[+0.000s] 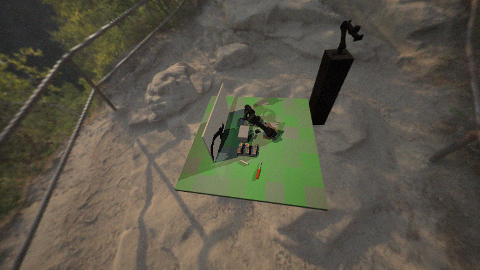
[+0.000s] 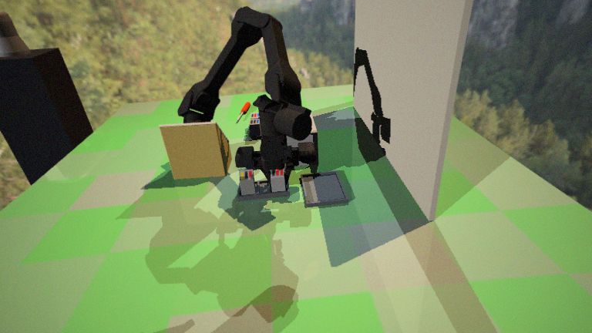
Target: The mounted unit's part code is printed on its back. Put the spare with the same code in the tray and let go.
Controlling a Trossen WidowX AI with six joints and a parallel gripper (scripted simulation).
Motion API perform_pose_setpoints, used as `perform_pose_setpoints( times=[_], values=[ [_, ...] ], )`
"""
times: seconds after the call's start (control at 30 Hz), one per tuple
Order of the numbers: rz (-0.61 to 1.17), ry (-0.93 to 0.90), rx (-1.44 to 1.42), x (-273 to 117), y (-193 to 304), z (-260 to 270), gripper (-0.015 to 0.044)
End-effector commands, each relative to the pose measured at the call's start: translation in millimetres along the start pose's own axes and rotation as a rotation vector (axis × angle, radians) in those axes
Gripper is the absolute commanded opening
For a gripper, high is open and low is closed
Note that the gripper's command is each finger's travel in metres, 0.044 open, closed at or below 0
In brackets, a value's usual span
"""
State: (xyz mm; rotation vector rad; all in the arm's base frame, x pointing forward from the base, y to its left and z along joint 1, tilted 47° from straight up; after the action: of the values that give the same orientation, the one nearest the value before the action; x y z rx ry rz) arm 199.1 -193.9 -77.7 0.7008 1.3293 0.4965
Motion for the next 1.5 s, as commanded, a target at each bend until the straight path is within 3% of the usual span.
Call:
perform_pose_setpoints(
  times=[0.0,0.33,0.7,1.2,1.47],
  values=[
    [-0.001,-0.001,0.0,-5.2,-0.5,0.5,0.0],
    [0.0,-0.004,0.006,-78.6,-0.6,-0.2,0.0],
    [0.007,-0.005,0.012,-77.2,0.0,-0.1,0.0],
    [-0.002,-0.003,0.007,-149.8,-1.5,2.2,0.0],
    [-0.004,-0.002,0.004,-153.9,-2.7,7.4,0.0]
  ],
)
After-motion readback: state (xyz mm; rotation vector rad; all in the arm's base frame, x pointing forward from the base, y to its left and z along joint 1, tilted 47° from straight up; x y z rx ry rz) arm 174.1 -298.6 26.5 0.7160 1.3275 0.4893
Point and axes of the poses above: the point midway between the two fingers, 35 mm back from their tips, its own x axis out along the fingers, its own z axis across the jaws, y = z × x, the point moved 8 cm from there along -x, back along the fingers, and after that the axes turned 4 degrees about -x, right-handed, at the moved point
